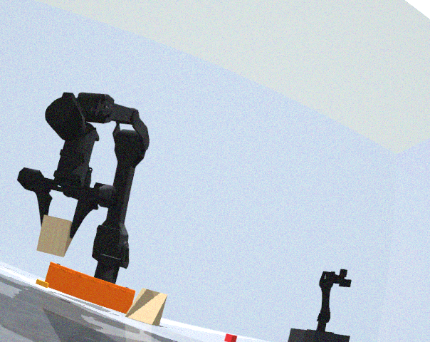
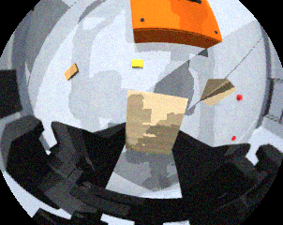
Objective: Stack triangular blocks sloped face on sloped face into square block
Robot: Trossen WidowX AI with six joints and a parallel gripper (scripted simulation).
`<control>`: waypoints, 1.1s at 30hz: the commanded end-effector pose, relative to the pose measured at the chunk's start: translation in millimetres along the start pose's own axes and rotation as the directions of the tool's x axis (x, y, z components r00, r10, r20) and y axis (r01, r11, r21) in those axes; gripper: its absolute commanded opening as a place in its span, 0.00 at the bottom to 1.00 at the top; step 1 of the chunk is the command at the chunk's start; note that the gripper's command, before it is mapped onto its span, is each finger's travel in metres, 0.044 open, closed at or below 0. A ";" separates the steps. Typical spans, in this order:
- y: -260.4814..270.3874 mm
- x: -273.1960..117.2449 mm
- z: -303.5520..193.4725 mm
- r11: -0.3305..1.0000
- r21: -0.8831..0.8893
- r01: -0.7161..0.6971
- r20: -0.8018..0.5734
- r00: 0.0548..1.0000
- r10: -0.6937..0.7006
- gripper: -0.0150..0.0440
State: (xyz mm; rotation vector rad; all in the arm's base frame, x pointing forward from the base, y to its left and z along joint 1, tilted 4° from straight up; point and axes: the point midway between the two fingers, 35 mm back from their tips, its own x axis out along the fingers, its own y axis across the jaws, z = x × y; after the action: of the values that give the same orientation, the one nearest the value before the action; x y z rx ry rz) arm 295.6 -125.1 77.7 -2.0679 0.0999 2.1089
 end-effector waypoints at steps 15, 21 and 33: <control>-4.8 -7.6 -2.4 0.992 0.099 -0.075 -0.052 0.995 0.080 0.25; -10.5 -9.0 -3.8 0.990 -0.109 -0.085 -0.050 0.996 0.079 0.25; -22.4 -9.9 -9.3 0.864 -0.494 -0.097 -0.054 0.995 0.081 0.25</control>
State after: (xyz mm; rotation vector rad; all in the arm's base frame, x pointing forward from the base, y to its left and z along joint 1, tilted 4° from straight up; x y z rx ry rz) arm 304.7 -107.7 88.1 -2.3560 -0.2845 2.3108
